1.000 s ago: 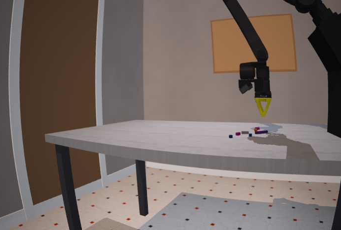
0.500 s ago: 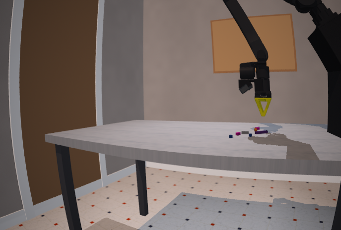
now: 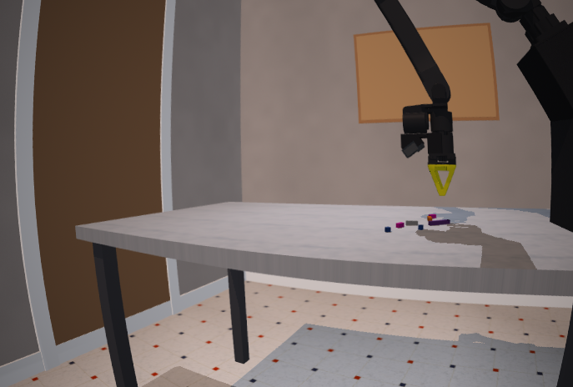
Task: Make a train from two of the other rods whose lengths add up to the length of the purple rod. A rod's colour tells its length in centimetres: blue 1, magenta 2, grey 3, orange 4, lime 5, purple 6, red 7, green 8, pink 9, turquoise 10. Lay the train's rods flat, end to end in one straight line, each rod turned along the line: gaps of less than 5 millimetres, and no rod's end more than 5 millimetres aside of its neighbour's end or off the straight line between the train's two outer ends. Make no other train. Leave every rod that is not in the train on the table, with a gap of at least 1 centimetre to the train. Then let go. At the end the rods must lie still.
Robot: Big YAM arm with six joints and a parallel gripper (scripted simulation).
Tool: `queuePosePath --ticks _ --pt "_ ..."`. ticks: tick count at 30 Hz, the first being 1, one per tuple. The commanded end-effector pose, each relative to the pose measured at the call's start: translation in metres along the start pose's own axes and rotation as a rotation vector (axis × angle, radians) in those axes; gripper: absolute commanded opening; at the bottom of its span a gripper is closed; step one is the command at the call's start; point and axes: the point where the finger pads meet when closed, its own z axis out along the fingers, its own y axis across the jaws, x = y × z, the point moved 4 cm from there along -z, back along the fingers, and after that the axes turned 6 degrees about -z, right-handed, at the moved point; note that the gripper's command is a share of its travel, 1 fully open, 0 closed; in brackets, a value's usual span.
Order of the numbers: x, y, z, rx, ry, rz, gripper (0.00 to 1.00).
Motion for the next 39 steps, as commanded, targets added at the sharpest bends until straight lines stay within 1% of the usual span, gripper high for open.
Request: queuePosePath --ticks 1,35,37,39 --pt "0.005 -0.001 -0.001 0.0 0.007 -0.01 1.0" --pt "0.005 -0.001 -0.001 0.0 0.007 -0.01 1.0" --pt "0.006 -0.007 0.0 0.001 0.009 -0.002 1.0" --pt "0.006 -0.021 0.003 0.001 0.01 -0.001 1.0"
